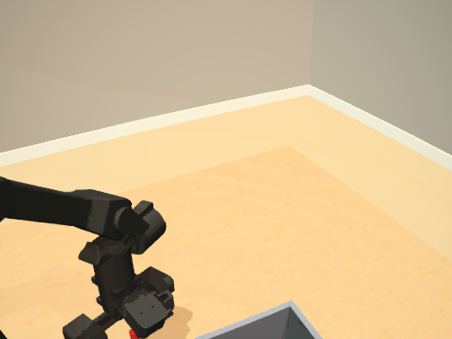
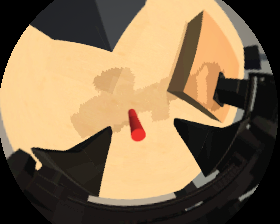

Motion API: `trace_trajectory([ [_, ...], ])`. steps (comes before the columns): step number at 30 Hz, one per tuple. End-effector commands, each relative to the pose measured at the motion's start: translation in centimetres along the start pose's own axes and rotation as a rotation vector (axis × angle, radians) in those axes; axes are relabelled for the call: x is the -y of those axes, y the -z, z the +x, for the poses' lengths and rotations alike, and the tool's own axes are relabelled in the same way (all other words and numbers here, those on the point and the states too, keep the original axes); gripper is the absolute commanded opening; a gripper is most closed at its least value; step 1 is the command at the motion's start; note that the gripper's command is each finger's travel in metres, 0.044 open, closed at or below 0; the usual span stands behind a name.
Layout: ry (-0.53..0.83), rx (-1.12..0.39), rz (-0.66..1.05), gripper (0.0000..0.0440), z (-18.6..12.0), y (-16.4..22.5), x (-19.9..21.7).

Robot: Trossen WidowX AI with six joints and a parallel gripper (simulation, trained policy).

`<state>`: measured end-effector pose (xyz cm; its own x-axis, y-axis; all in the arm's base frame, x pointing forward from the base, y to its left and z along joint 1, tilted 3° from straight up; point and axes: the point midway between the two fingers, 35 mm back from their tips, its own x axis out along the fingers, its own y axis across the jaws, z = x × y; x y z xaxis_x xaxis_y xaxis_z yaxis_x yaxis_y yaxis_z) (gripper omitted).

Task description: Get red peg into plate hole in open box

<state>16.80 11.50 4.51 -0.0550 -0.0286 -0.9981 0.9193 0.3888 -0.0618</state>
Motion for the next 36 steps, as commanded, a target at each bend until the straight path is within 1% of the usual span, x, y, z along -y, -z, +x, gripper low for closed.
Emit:
trace_trajectory([
  [1, 0.002, -0.005, 0.031, 0.0403, 1.1, -0.2, -0.1],
  [3, -0.003, -0.006, 0.039, 0.0365, 1.6, -0.2, -0.3],
  [10, -0.013, -0.013, 0.045, 0.0191, 2.5, -0.4, -1.1],
  [17, -0.023, -0.025, 0.023, 0.0010, 2.6, -0.4, -2.0],
  [18, -0.025, -0.027, 0.019, 0.0000, 2.6, -0.4, -2.1],
  [26, -0.119, -0.065, 0.044, 0.0000, 0.1, -0.4, -3.7],
  [36, -0.238, -0.090, 0.057, 0.0000, -4.3, -1.2, -5.2],
])
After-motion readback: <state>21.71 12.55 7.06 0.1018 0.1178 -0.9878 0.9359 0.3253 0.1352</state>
